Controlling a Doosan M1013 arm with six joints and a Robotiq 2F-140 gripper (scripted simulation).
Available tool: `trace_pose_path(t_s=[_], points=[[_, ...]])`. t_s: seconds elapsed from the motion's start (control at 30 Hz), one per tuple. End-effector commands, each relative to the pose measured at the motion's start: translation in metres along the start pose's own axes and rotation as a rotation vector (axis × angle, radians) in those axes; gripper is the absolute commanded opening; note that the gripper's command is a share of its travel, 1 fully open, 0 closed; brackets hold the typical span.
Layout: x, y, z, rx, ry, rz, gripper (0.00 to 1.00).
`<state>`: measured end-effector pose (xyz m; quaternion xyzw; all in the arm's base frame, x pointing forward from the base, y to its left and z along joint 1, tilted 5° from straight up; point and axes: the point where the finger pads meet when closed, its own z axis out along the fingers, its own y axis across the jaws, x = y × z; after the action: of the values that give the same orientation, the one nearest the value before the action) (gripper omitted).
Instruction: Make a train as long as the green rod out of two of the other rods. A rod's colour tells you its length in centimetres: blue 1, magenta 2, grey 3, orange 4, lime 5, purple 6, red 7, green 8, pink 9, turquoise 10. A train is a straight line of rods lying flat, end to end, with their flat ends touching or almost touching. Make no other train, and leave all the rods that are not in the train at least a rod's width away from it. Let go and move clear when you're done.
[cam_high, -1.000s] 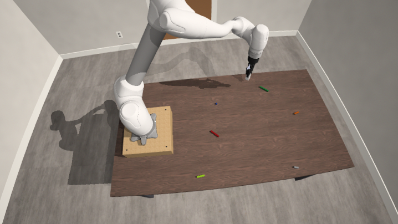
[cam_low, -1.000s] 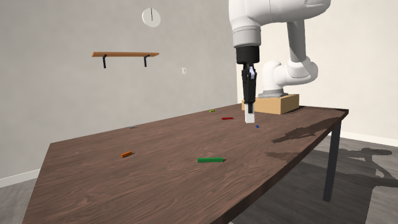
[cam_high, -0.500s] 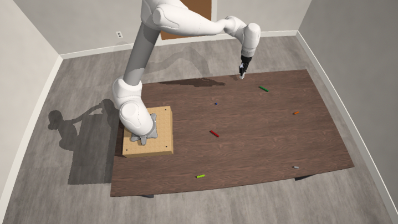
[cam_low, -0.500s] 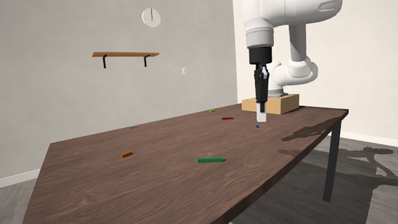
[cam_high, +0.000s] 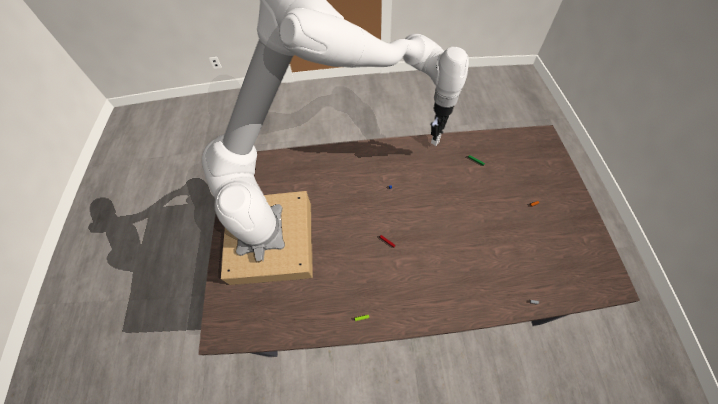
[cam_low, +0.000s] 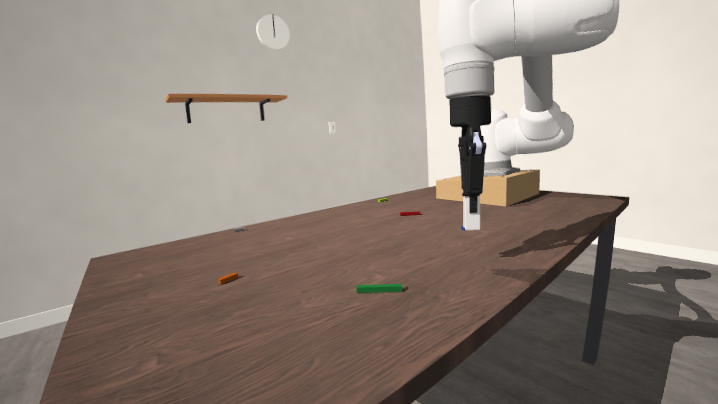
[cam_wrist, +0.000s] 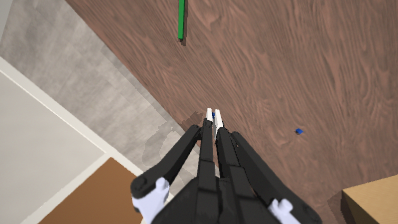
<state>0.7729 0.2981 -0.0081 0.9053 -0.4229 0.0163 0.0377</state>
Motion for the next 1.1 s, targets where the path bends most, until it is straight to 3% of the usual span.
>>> trace_pose_path(t_s=[0.0, 0.43, 1.07], points=[[0.000, 0.000, 0.008, 0.000, 0.000, 0.000, 0.12], [0.000, 0.000, 0.059, 0.000, 0.000, 0.000, 0.12], [0.000, 0.000, 0.068, 0.000, 0.000, 0.000, 0.12]])
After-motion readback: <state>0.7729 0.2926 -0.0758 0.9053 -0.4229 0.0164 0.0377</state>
